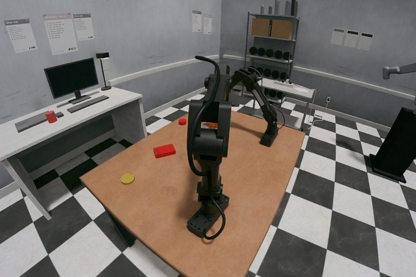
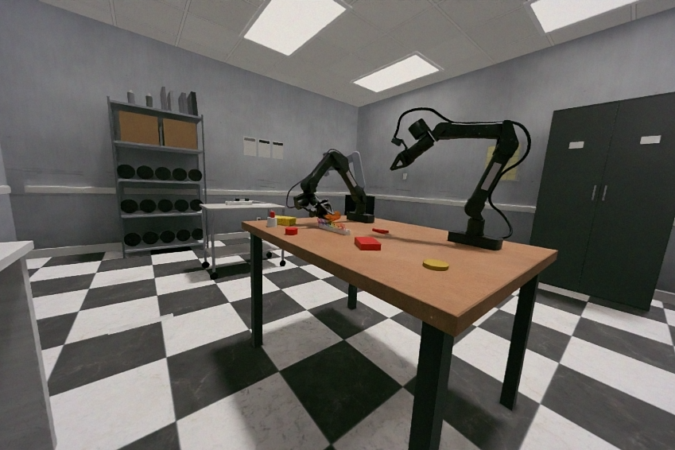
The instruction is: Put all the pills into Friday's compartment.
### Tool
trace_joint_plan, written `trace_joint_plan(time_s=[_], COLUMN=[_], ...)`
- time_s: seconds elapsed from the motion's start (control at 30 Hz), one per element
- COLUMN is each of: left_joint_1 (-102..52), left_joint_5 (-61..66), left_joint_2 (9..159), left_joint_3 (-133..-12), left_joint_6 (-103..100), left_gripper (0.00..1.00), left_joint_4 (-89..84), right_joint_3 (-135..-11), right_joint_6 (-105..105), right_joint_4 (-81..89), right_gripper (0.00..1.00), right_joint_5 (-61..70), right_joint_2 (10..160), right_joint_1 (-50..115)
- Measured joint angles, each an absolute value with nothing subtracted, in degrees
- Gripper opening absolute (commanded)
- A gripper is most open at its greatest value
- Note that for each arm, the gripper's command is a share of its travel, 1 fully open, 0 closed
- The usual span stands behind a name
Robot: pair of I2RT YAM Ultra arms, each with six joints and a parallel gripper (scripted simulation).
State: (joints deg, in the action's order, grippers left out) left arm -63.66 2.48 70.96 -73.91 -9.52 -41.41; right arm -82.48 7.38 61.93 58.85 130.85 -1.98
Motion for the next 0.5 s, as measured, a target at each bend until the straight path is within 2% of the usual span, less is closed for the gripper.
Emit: trace_joint_plan(time_s=[0.5], left_joint_1=[-63.66], left_joint_5=[2.48], left_joint_2=[70.96], left_joint_3=[-73.91], left_joint_6=[-9.52], left_gripper=[1.0], left_joint_4=[-41.41], right_joint_3=[-84.55], right_joint_6=[7.11], right_joint_4=[64.55], right_gripper=[0.36], right_joint_5=[58.78], right_joint_2=[132.0], right_joint_1=[-1.98])
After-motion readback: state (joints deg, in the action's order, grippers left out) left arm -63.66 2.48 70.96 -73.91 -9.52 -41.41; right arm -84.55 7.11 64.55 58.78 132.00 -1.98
